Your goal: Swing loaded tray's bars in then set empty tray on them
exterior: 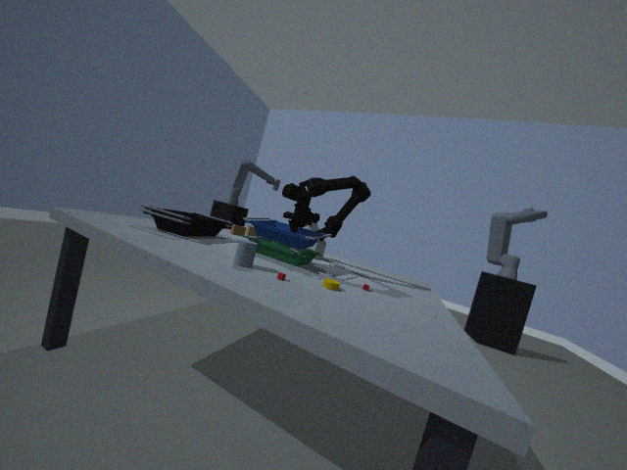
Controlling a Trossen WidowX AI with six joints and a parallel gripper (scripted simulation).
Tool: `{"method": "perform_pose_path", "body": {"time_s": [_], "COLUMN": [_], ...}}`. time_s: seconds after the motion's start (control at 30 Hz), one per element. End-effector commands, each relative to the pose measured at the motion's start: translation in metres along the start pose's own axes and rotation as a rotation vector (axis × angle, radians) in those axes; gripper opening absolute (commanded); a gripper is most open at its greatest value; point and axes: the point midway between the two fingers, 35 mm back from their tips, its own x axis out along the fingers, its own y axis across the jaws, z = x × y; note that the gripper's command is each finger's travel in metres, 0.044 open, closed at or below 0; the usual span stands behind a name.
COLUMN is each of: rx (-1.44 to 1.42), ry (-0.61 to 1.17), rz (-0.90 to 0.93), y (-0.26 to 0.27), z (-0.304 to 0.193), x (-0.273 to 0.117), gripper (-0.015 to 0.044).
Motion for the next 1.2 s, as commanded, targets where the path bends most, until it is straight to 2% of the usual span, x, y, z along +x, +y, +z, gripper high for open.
{"method": "perform_pose_path", "body": {"time_s": [0.0, 1.17], "rx": [0.006, 0.006], "ry": [0.000, 0.000], "rz": [0.019, 0.019], "y": [0.0041, 0.0061], "z": [0.0019, 0.0018], "x": [0.0070, 0.0149], "gripper": [0.0000, 0.0000]}}
